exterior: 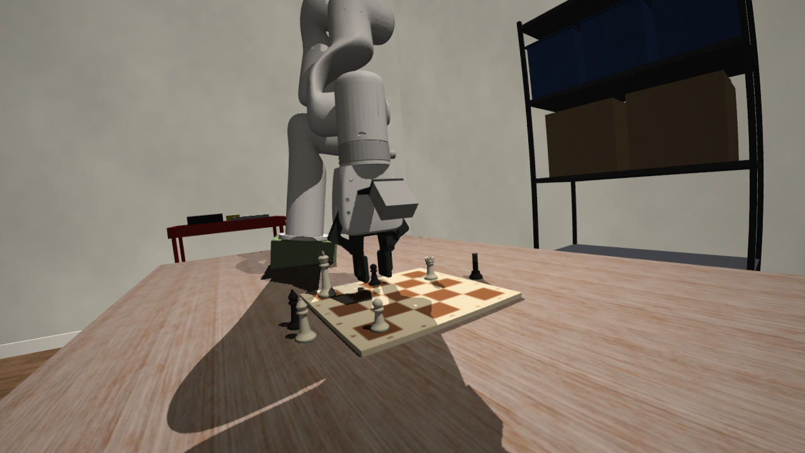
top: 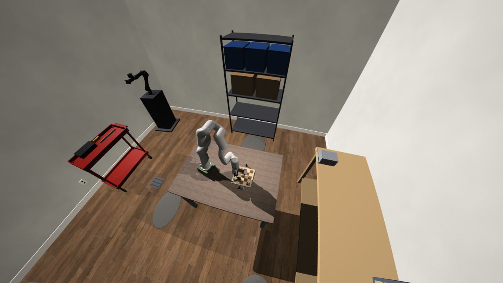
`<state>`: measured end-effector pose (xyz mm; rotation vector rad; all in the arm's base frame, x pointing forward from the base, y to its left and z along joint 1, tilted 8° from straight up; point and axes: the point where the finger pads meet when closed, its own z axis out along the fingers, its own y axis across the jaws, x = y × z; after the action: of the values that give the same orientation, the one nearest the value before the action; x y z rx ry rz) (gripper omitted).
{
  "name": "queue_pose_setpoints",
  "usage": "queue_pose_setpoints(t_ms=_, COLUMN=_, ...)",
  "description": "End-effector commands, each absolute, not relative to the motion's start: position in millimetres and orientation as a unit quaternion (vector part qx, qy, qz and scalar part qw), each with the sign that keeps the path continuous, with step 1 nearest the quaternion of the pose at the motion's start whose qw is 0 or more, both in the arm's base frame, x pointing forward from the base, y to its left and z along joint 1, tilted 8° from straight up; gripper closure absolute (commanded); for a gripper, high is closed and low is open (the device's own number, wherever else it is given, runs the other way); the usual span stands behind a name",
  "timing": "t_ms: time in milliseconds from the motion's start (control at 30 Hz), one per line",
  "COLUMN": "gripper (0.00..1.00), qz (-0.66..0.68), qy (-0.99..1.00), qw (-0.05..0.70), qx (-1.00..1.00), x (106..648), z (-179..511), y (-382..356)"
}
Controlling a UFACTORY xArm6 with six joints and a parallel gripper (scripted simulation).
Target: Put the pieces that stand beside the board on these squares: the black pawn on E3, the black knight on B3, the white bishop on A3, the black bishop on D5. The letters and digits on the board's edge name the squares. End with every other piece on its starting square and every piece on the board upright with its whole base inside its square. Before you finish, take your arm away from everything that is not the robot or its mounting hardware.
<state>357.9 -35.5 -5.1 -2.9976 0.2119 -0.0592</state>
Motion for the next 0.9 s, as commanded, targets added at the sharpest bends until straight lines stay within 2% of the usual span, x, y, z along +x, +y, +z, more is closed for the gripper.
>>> queue_pose_setpoints(t_ms=0, gripper=0.66, qz=-0.022, qy=0.070, qw=0.068, qx=-0.995, x=359.1, z=3.8, y=-36.8)
queue_pose_setpoints(t_ms=533, gripper=0.66, qz=-0.022, qy=0.070, qw=0.068, qx=-0.995, x=355.5, z=71.7, y=-45.9)
queue_pose_setpoints(t_ms=800, gripper=0.66, qz=-0.022, qy=0.070, qw=0.068, qx=-0.995, x=354.9, z=82.7, y=-47.3)
queue_pose_setpoints(t_ms=833, gripper=0.00, qz=-0.022, qy=0.070, qw=0.068, qx=-0.995, x=354.9, z=82.7, y=-47.3)
queue_pose_setpoints(t_ms=867, gripper=0.00, qz=-0.022, qy=0.070, qw=0.068, qx=-0.995, x=354.9, z=82.7, y=-47.3)
